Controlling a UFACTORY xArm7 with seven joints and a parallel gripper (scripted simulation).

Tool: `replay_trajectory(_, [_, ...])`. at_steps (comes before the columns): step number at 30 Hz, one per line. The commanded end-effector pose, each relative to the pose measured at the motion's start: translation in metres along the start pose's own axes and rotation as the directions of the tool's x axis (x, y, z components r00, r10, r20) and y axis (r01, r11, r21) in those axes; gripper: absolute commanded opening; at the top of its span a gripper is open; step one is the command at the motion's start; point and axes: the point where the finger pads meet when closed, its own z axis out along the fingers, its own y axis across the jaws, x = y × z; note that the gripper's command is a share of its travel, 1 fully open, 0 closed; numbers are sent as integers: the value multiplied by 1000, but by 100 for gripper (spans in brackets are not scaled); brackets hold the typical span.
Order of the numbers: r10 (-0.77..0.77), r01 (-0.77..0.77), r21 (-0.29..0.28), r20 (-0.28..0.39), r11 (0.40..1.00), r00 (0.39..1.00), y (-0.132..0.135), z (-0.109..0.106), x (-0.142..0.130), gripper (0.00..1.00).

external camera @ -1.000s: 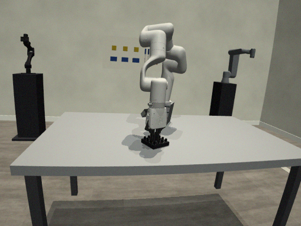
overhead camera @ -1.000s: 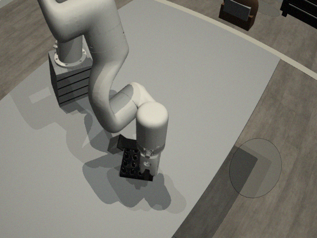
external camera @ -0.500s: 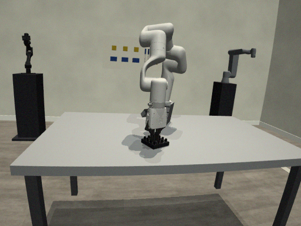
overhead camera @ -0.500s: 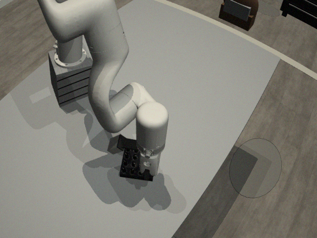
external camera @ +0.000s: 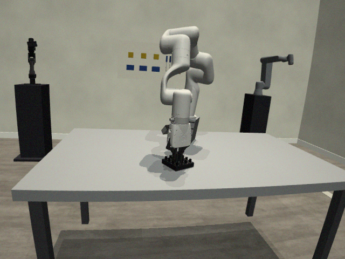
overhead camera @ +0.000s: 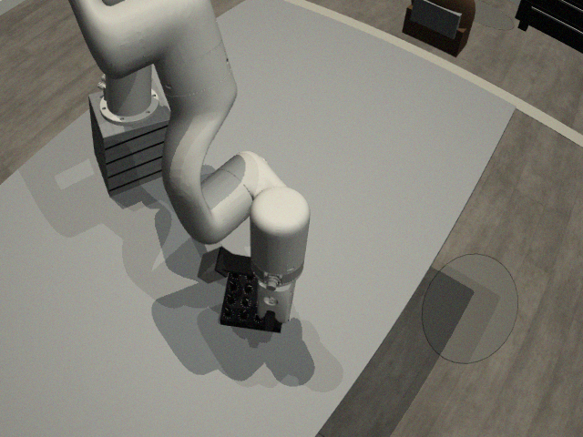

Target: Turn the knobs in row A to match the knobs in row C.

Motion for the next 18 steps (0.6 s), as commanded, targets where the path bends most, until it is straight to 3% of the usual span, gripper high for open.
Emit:
replay_trajectory(1, [0, 0, 3, 3, 1000, 1000, -1, -1, -1, 19])
replay_trajectory(18, [0, 0, 3, 3, 1000, 1000, -1, 2, -1, 19])
